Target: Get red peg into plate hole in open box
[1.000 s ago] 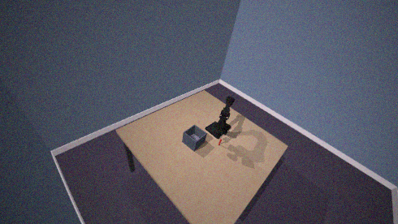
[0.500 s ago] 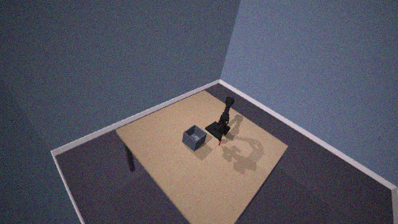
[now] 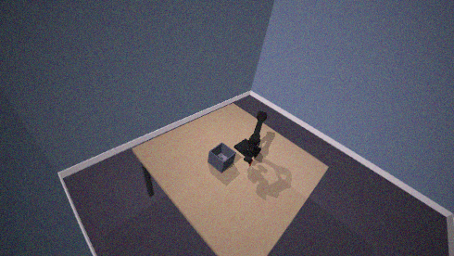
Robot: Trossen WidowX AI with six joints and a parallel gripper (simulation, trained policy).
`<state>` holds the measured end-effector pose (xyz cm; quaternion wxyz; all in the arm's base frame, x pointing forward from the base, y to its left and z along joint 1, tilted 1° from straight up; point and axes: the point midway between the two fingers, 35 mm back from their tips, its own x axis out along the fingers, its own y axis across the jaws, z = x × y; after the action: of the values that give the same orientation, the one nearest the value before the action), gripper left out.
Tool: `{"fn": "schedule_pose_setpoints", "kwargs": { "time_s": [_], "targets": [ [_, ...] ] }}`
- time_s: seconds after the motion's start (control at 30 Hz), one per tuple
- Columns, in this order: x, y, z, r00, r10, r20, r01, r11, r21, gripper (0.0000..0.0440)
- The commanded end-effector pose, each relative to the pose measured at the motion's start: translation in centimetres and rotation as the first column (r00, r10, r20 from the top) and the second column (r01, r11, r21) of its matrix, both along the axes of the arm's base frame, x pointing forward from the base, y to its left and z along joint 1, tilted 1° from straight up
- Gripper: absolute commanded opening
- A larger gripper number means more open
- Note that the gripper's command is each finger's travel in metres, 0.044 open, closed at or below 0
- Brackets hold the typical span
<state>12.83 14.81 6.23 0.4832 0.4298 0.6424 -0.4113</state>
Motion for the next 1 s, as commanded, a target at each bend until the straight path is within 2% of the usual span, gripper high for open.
{"fn": "schedule_pose_setpoints", "kwargs": {
  "time_s": [0.0, 0.47, 0.77, 0.97],
  "targets": [
    [0.1, 0.0, -0.8, 1.000, 0.013, 0.007, -0.013, 1.000, -0.008, 0.0368],
    [1.4, 1.2, -1.7, 0.996, 0.081, 0.044, -0.081, 0.997, 0.006, 0.0024],
    [2.1, 2.8, 0.8, 0.994, 0.064, 0.090, -0.074, 0.991, 0.111, 0.0000],
    [2.9, 3.4, 2.8, 0.989, 0.059, 0.133, -0.081, 0.983, 0.165, 0.0000]
  ]
}}
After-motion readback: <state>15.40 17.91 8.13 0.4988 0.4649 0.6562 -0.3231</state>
